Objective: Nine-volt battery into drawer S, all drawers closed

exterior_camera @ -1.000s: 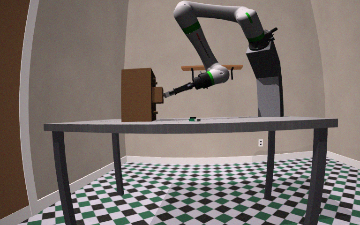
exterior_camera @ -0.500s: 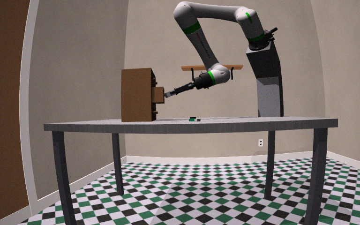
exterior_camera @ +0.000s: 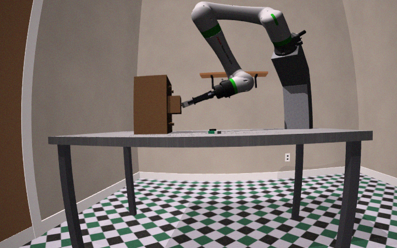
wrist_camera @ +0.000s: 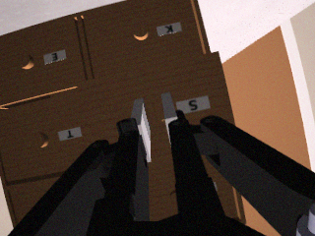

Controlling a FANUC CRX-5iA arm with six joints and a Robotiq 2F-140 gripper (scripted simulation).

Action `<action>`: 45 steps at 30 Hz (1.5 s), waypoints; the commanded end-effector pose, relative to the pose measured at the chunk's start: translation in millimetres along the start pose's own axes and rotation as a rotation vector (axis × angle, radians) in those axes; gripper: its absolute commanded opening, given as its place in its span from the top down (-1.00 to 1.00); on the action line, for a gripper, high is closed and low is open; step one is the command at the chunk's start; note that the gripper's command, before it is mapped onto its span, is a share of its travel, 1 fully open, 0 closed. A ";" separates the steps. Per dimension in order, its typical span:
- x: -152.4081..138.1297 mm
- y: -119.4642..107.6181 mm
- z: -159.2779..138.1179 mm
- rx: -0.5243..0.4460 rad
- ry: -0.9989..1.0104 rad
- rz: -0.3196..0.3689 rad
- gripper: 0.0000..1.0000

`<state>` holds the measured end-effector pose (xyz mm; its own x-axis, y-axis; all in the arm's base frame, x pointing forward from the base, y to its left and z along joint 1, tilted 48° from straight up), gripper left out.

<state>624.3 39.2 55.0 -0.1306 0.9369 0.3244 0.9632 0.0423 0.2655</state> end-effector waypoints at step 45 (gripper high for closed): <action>3.7 -54.7 16.4 0.000 0.000 0.000 0.60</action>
<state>579.9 46.4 28.0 -0.1304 0.9369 0.3245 0.9632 0.0421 0.2654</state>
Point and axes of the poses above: the point where the finger pads meet when closed, its own y axis out along the fingers, its own x axis across the jaws, z = x × y, the point moved 5 cm from there along -y, back along the fingers, and after that the axes turned 13 degrees about -y, right-handed, at the moved point
